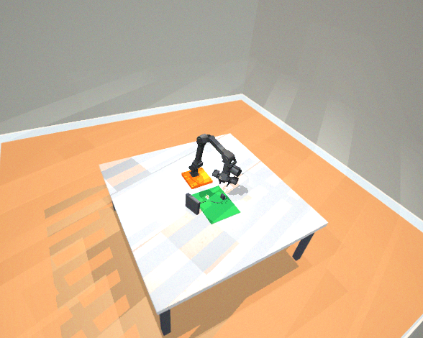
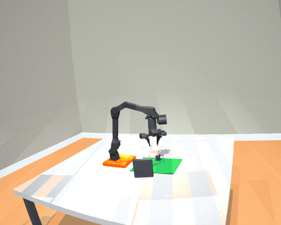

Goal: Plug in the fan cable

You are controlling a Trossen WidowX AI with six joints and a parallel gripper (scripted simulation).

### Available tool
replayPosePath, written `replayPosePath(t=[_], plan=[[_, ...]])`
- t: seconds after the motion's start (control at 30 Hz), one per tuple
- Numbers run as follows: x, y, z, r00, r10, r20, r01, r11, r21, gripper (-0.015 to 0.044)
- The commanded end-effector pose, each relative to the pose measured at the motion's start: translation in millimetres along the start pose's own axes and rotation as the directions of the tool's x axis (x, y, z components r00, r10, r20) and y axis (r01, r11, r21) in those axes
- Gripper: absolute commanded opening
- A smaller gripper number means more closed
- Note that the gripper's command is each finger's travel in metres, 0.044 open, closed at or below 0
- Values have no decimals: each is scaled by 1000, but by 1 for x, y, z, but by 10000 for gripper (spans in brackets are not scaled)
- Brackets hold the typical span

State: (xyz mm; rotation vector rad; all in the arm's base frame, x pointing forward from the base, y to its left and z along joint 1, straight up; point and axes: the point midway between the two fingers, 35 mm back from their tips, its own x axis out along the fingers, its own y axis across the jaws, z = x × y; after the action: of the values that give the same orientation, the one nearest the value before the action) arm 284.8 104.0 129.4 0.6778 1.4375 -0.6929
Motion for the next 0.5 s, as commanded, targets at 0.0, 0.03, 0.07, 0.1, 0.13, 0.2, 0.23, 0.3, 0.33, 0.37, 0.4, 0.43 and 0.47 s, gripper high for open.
replayPosePath(t=[0.0, 0.03, 0.07, 0.1, 0.13, 0.2, 0.23, 0.3, 0.33, 0.37, 0.4, 0.43, 0.47], plan=[[-3, 1, 2, 1000, 2, -1, -2, 998, -56, 336], [-7, 2, 3, 1000, 4, -2, -4, 992, -125, 362], [-11, 2, 6, 1000, 7, -3, -8, 978, -211, 389], [-16, 3, 8, 1000, 10, -4, -11, 955, -296, 415], [-21, 4, 10, 1000, 13, -5, -14, 926, -378, 440], [-30, 5, 15, 1000, 19, -8, -20, 845, -535, 440], [-35, 6, 17, 1000, 22, -9, -22, 795, -607, 440], [-44, 6, 21, 1000, 27, -11, -26, 676, -736, 440], [-49, 6, 23, 999, 30, -12, -28, 609, -793, 440], [-53, 6, 25, 999, 33, -12, -28, 553, -833, 440], [-55, 6, 26, 999, 34, -13, -28, 517, -855, 440], [-55, 6, 26, 999, 34, -13, -28, 505, -862, 440], [-55, 6, 26, 999, 34, -13, -28, 505, -862, 440]])
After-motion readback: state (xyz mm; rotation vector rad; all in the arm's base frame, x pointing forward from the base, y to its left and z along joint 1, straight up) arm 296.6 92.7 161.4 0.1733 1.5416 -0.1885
